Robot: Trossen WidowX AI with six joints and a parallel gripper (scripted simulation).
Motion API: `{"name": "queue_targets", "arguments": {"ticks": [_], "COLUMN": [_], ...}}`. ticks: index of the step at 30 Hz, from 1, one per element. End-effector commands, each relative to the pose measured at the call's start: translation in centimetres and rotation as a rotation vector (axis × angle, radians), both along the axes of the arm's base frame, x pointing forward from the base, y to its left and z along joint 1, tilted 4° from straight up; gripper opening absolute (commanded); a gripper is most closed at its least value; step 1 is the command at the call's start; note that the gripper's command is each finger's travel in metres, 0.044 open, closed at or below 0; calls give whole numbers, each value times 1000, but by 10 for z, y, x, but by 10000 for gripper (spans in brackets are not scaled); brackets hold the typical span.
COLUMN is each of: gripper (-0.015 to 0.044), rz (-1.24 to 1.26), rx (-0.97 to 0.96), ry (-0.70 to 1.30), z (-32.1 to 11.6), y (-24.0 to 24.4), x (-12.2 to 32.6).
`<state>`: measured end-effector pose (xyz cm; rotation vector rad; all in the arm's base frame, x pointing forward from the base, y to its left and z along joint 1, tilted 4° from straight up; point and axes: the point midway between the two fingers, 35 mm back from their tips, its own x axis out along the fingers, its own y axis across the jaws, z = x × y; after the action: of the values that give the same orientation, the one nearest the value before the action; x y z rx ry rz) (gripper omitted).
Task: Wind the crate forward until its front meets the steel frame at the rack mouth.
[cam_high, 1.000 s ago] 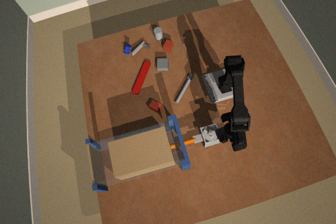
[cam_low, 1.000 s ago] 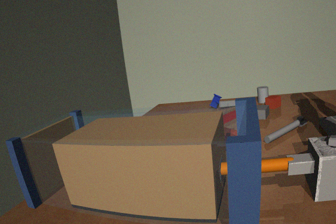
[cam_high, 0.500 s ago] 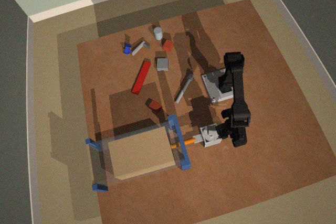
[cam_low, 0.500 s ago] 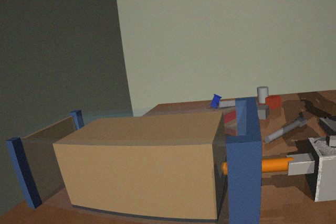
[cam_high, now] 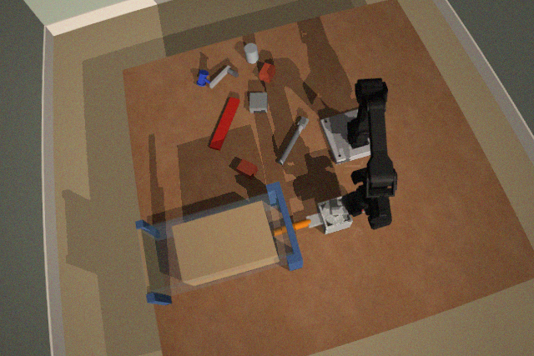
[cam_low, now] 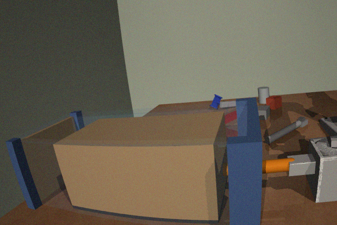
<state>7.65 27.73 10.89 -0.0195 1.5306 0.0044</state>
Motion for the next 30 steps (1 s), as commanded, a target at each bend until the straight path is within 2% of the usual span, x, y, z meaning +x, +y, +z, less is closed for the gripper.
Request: {"name": "queue_targets", "arguments": {"ticks": [1,30], "gripper": [0,0], "rz": [-3,-3], "rx": [-33,-36], "ry": [8,7], "z": [-2,0], "y": [-15,-56], "x": [-2,7]}}
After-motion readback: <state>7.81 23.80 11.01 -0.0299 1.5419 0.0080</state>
